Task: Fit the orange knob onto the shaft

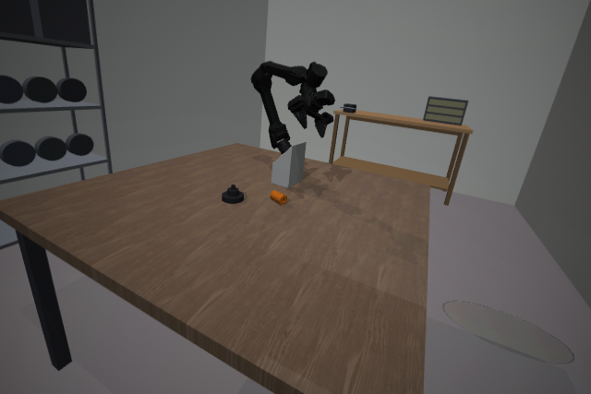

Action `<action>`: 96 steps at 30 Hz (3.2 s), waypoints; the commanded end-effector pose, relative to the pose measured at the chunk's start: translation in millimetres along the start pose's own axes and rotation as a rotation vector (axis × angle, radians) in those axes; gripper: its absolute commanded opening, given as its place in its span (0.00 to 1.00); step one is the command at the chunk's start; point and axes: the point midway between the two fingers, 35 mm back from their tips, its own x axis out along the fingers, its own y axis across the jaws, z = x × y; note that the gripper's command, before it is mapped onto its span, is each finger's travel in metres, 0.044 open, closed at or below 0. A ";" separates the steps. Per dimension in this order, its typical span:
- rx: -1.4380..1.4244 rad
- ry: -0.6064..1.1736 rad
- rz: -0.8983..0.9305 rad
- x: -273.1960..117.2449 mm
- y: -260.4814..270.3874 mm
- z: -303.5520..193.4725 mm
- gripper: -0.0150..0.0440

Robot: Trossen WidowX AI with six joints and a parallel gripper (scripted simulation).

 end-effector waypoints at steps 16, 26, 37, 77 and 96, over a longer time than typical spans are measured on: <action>0.067 0.645 0.382 111.2 48.6 -204.2 1.00; 0.067 0.646 0.381 130.8 51.8 -220.5 1.00; 0.066 0.645 0.381 139.0 55.1 -226.1 1.00; 0.066 0.648 0.381 164.9 67.6 -246.7 0.66; 0.081 0.582 0.379 160.9 66.3 -247.2 0.56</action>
